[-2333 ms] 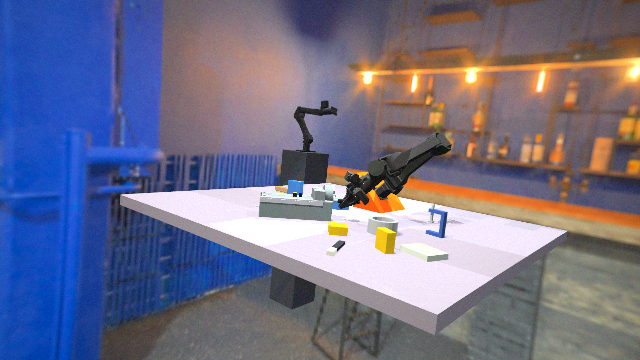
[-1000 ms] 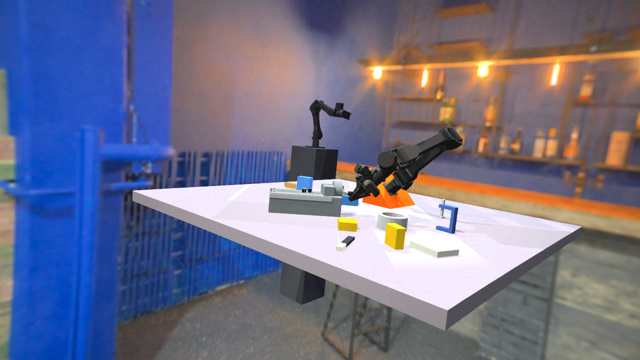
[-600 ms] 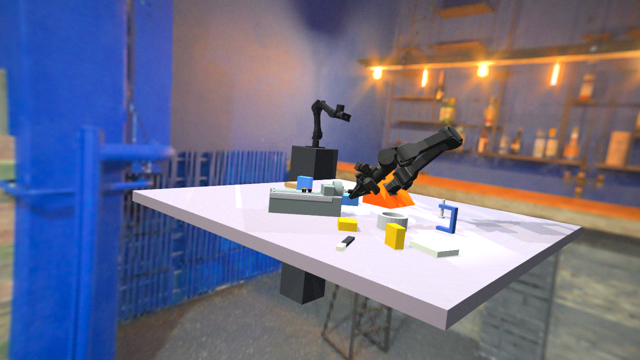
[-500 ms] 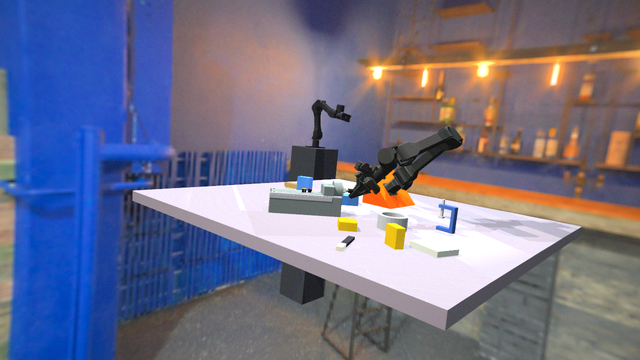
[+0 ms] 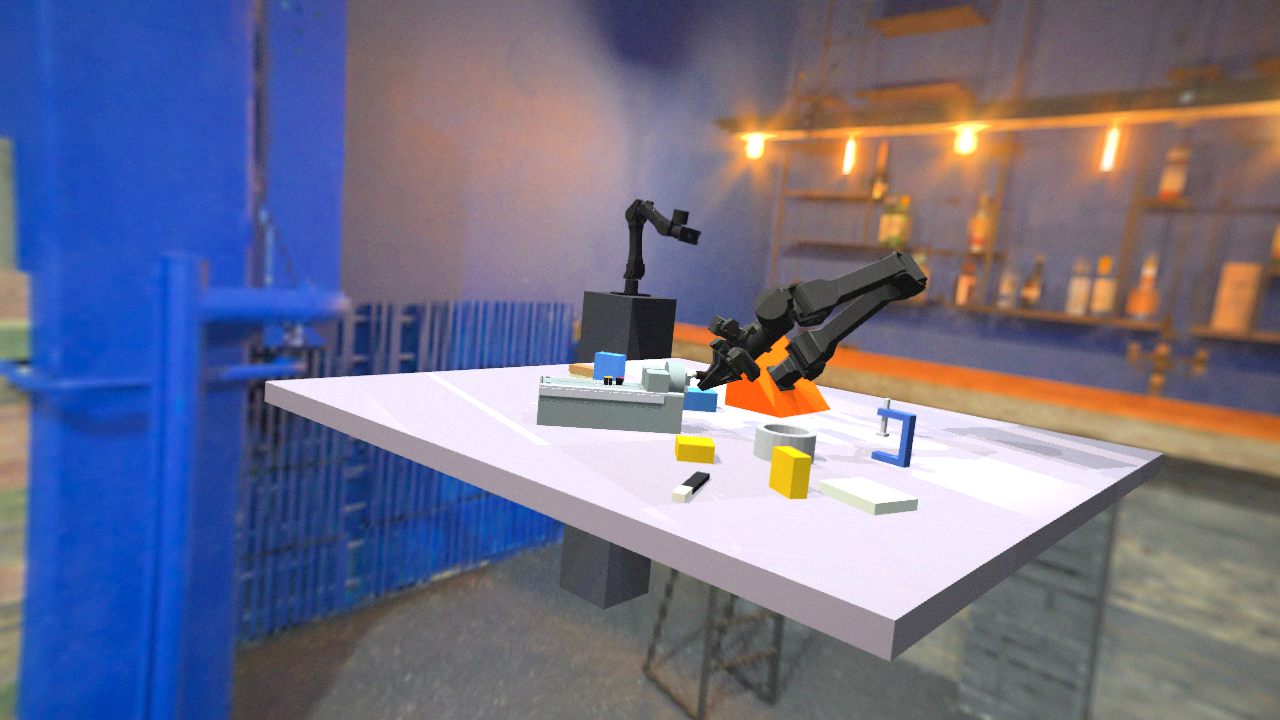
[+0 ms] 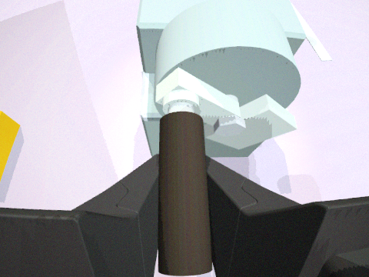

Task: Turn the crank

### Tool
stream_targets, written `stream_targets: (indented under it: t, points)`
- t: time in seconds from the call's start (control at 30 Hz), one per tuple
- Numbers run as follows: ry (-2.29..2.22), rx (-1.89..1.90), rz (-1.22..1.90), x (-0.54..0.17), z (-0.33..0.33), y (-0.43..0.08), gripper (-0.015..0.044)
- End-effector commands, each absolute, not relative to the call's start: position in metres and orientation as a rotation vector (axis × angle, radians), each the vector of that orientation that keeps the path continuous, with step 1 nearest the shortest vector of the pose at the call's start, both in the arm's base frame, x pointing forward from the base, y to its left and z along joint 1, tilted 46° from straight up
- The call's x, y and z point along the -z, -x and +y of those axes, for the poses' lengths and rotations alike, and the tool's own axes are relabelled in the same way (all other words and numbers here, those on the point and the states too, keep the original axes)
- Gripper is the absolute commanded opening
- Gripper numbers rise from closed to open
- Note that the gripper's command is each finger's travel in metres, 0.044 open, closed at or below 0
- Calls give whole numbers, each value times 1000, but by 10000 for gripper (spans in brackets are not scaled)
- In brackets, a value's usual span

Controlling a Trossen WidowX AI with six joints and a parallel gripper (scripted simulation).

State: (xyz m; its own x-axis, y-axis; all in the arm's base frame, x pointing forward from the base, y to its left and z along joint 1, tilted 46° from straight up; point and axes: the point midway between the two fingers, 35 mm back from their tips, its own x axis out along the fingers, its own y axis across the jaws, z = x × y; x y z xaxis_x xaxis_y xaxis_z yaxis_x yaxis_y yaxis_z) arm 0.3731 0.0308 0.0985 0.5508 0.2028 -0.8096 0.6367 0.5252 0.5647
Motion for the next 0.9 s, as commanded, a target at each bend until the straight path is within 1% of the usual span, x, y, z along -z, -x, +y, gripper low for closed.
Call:
stream_targets:
  t: [0.0, 0.87]
  points:
    - [-1018, 330, 978, -101, 22, -369, 0]
    - [-1017, 331, 978, -92, 8, -356, 0]
